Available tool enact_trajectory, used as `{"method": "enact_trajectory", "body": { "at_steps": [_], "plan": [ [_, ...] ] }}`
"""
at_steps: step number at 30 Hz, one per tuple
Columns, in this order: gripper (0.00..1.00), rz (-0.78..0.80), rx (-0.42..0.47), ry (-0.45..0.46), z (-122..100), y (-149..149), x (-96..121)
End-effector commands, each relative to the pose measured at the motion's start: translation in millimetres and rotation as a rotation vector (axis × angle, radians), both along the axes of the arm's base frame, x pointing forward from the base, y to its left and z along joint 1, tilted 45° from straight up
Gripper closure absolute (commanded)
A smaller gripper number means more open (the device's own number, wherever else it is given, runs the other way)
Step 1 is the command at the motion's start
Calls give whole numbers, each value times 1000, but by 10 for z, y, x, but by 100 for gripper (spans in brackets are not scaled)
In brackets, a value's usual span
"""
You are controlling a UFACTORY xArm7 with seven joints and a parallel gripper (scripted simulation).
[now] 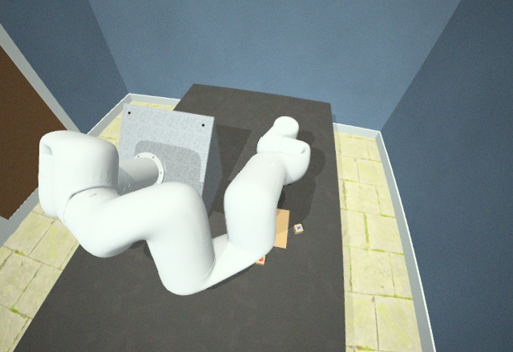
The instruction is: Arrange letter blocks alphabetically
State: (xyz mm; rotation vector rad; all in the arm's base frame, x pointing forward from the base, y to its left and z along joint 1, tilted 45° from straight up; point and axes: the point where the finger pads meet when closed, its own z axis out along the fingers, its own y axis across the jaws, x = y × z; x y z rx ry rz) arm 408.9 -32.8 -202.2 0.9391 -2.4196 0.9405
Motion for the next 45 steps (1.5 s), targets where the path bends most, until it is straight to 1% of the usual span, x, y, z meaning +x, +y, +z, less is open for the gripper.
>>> {"method": "enact_trajectory", "body": {
  "at_steps": [1, 12, 45],
  "plan": [
    [37, 2, 3, -3, -62, -44, 5],
    [37, 2, 3, -3, -126, -107, -4],
    [37, 2, 3, -3, -128, -109, -5]
  ]
}}
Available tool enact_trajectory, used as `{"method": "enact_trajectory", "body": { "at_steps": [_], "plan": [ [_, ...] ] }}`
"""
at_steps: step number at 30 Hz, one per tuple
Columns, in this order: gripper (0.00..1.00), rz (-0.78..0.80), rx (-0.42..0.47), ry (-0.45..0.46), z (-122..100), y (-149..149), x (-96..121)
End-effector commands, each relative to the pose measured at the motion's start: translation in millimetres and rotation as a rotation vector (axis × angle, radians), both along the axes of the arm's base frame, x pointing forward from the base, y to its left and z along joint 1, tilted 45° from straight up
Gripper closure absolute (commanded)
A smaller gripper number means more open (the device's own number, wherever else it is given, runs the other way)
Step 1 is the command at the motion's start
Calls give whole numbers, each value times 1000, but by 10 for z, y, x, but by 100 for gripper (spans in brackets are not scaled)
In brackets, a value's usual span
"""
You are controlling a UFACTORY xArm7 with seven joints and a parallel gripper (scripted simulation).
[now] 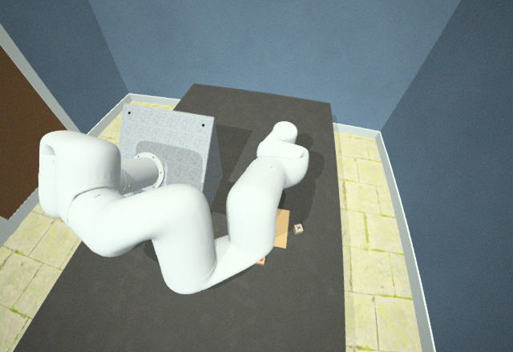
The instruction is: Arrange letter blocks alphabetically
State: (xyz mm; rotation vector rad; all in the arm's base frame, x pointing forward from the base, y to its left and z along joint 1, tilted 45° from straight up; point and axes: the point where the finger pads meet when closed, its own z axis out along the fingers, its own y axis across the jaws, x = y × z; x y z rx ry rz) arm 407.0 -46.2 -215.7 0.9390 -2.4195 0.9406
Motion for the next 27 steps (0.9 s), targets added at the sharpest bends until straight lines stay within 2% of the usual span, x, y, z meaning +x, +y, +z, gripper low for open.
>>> {"method": "enact_trajectory", "body": {
  "at_steps": [1, 4, 5, 21, 22, 27],
  "plan": [
    [37, 2, 3, -3, 7, 24, 14],
    [37, 2, 3, -3, 7, 24, 14],
    [58, 2, 3, -3, 7, 24, 14],
    [58, 2, 3, -3, 7, 24, 14],
    [79, 2, 3, -3, 7, 24, 14],
    [79, 2, 3, -3, 7, 24, 14]
  ]
}}
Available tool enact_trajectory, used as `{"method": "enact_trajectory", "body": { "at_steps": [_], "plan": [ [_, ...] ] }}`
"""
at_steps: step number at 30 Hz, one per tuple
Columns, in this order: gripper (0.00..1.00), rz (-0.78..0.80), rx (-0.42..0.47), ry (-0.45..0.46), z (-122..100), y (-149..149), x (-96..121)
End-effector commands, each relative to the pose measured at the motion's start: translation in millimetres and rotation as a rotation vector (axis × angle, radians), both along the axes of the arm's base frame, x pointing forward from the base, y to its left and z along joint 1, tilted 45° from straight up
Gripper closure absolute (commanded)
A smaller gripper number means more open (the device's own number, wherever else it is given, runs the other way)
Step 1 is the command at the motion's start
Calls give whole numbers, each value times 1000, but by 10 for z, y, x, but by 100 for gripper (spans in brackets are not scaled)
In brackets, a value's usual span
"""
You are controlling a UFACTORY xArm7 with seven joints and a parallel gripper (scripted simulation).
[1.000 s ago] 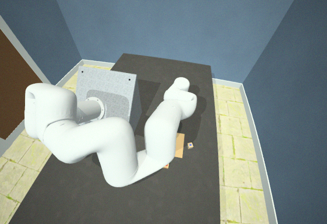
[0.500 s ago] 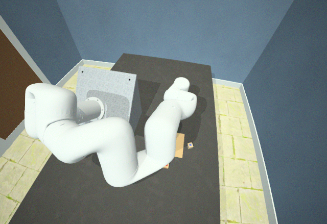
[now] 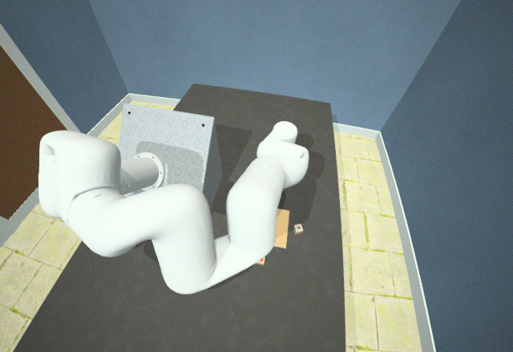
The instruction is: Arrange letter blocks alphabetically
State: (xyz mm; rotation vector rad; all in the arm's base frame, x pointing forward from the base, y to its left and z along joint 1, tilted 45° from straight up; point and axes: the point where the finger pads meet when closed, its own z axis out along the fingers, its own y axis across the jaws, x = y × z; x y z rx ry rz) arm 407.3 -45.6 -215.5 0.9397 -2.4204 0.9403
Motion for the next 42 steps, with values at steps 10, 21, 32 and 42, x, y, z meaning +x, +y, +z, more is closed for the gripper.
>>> {"method": "enact_trajectory", "body": {
  "at_steps": [10, 21, 32, 42],
  "plan": [
    [79, 2, 2, -2, 5, 19, 11],
    [79, 2, 2, -2, 5, 19, 11],
    [79, 2, 2, -2, 30, 44, 15],
    [79, 2, 2, -2, 362, 372, 61]
  ]
}}
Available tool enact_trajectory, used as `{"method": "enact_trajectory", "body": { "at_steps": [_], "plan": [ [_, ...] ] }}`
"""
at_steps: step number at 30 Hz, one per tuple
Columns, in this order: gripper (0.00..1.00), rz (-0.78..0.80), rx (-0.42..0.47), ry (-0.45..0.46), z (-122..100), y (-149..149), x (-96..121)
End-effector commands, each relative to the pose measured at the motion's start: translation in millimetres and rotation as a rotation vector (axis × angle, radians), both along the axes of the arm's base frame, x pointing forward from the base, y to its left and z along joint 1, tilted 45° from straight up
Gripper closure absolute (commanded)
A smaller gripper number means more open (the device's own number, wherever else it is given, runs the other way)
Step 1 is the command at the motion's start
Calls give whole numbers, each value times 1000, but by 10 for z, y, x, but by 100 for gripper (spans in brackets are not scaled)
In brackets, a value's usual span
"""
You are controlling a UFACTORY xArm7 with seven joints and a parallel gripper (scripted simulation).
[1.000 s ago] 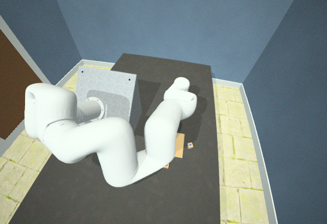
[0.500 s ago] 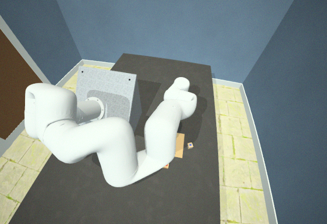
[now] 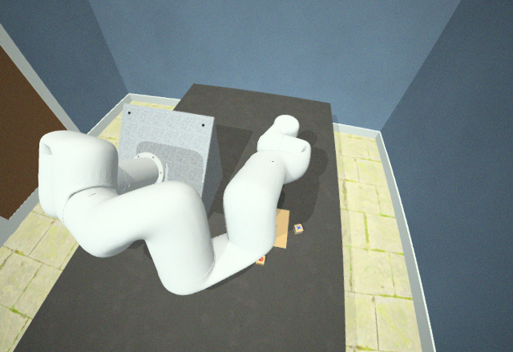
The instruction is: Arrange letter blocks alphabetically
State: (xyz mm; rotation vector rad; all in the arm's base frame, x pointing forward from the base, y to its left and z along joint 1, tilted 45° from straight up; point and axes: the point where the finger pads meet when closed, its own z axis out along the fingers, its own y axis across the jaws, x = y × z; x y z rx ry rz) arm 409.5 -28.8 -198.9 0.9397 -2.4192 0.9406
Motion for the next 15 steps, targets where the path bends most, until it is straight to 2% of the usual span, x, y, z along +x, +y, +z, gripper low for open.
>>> {"method": "enact_trajectory", "body": {
  "at_steps": [1, 7, 15],
  "plan": [
    [79, 2, 3, -3, 250, 258, 46],
    [79, 2, 3, -3, 500, 506, 81],
    [79, 2, 3, -3, 546, 551, 88]
  ]
}}
